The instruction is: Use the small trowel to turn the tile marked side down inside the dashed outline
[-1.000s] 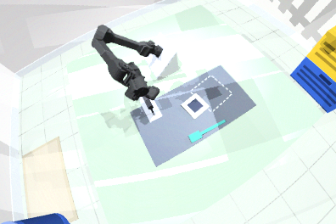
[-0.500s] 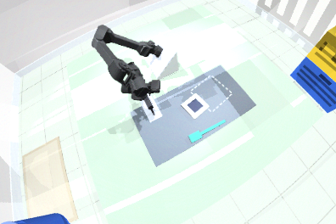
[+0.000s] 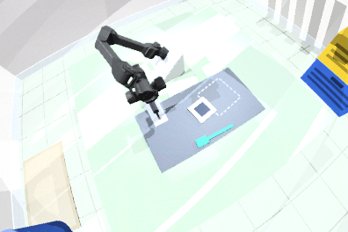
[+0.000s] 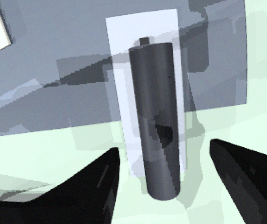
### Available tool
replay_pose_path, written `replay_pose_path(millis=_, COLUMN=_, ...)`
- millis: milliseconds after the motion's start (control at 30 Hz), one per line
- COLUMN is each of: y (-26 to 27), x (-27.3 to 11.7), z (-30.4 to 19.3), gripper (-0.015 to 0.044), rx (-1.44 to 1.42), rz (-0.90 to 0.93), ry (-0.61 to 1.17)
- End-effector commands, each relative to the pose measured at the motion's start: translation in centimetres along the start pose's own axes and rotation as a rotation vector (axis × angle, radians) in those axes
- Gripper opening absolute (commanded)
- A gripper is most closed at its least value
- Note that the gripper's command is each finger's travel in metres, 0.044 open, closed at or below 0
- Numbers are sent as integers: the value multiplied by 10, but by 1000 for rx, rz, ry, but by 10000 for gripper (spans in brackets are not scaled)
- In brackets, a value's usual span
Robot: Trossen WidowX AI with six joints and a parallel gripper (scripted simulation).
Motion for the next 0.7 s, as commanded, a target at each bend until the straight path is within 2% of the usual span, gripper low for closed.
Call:
replay_pose_path(millis=0, y=0, x=0, z=0, gripper=270, rx=-34, rz=-4, ry=-2)
replay_pose_path(millis=667, y=0, x=30, z=2, gripper=270, rx=-33, rz=-3, ry=-1)
Point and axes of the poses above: the point midway between the two fingers, 35 mm back from their tips, its own x axis out along the fingers, its own y axis across the jaws, z = x × y, the point moved 5 cm from there along -x, back along the fingers, and after that the axes turned 4 degrees about -x, right-handed, at the moved point
